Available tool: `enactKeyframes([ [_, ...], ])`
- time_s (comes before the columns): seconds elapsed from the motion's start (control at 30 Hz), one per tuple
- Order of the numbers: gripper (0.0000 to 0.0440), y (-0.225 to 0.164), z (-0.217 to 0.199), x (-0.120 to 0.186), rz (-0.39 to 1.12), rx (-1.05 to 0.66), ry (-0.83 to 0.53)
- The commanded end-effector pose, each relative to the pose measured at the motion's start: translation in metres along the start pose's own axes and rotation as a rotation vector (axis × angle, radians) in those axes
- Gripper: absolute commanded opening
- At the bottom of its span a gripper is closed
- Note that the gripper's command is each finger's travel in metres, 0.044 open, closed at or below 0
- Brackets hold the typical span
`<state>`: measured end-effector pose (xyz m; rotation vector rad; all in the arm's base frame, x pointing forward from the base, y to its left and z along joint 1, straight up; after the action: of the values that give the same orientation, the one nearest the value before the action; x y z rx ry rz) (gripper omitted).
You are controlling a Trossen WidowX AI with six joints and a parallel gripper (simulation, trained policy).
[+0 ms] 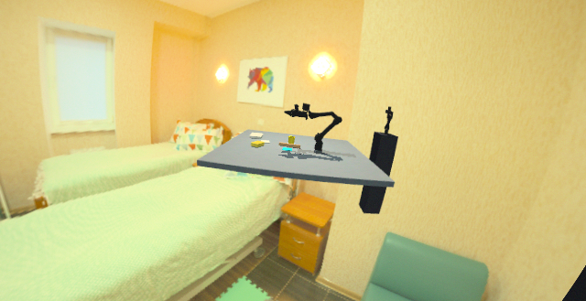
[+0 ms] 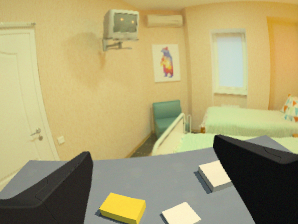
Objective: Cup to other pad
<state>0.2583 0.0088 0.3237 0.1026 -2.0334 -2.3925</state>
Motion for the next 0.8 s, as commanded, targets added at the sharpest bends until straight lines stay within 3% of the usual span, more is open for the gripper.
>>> enactKeyframes([
  [0.0,0.0374,0.000,0.000,0.000,0.006,-0.002,-0.003],
  [0.4,0.0064,-0.010,0.003,0.000,0.140,-0.054,-0.039],
  [0.57,0.0061,-0.014,0.006,-0.002,0.219,-0.083,-0.044],
  [0.77,0.0124,-0.017,0.011,-0.004,0.309,-0.123,-0.050],
])
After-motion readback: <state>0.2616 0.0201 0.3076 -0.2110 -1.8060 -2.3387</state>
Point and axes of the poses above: the point midway between the two fingers, 35 mm back from their tips, its own x axis back along the fingers, its own z axis across the jaws, y = z × x, the point moved 6 cm from there along x, back along the fingers, and after that the axes turned 9 degrees about -x, right-handed, at the moved point
